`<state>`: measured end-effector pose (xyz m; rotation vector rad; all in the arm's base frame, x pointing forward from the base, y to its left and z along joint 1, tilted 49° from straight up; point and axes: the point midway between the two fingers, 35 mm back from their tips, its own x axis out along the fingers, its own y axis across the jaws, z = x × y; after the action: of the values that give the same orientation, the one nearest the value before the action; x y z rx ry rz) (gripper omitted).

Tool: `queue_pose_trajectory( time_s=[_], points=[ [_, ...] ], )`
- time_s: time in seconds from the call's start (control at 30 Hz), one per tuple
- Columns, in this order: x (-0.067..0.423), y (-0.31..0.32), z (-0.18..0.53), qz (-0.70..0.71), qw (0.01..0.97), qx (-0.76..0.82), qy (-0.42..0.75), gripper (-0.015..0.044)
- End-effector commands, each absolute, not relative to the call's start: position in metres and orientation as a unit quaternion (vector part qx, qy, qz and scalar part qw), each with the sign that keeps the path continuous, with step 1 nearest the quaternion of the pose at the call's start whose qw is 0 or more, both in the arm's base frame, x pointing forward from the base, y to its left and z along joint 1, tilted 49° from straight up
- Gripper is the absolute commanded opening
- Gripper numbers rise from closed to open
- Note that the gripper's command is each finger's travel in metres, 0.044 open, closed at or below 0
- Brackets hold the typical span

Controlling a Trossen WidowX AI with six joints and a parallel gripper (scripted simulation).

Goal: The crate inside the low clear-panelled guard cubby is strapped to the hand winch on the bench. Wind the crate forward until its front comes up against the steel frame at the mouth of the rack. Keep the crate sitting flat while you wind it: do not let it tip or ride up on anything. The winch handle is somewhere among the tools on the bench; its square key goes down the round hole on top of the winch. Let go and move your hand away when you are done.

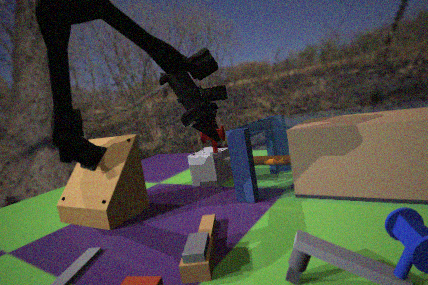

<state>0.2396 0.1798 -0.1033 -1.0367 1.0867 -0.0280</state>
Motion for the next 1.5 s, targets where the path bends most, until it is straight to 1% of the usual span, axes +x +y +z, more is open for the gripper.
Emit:
queue_pose_trajectory(
  time_s=[0.0,0.77,1.47],
  points=[
    [0.245,0.184,-0.108,-0.013,0.732,-0.471,0.492,0.0],
    [0.261,0.21,-0.131,-0.013,0.733,-0.47,0.492,0.0],
    [0.263,0.234,-0.155,-0.013,0.734,-0.468,0.492,0.0]
  ],
)
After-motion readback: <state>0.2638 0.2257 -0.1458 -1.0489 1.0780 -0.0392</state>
